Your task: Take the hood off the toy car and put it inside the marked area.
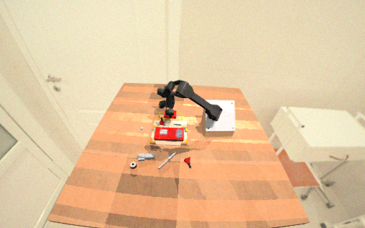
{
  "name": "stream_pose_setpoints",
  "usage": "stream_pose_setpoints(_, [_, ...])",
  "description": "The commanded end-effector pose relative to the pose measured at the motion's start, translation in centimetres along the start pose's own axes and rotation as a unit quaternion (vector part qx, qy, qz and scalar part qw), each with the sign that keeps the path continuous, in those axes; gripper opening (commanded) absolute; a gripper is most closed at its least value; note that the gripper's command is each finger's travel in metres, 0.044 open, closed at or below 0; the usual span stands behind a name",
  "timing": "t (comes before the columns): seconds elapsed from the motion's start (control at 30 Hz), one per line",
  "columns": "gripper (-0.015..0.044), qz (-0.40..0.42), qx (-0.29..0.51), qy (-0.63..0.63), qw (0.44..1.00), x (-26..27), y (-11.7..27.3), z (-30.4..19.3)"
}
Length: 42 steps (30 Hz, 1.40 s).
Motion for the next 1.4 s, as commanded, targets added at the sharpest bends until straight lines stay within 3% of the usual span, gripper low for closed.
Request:
stream_pose_setpoints(0.0, [0.0236,0.0,0.0,0.0,1.0,0.0,0.0,0.0])
stream_pose_setpoints(0.27, [0.044,0.0,0.0,0.0,1.0,0.0,0.3,0.0])
stream_pose_setpoints(0.57, [0.044,0.0,-0.001,0.0,1.0,-0.1,7.4,0.0])
stream_pose_setpoints(1.37, [0.044,0.0,-0.001,0.0,1.0,-0.1,7.4,0.0])
Point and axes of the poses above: the point midway between the two fingers, 35 mm back from their tips, its own y axis back along the fingers, its own x axis across the jaws, z = x × y, the point moved 9 cm from there along y, back along the fingers, and after that the axes turned 9 degrees about y, right-handed, at the moved point
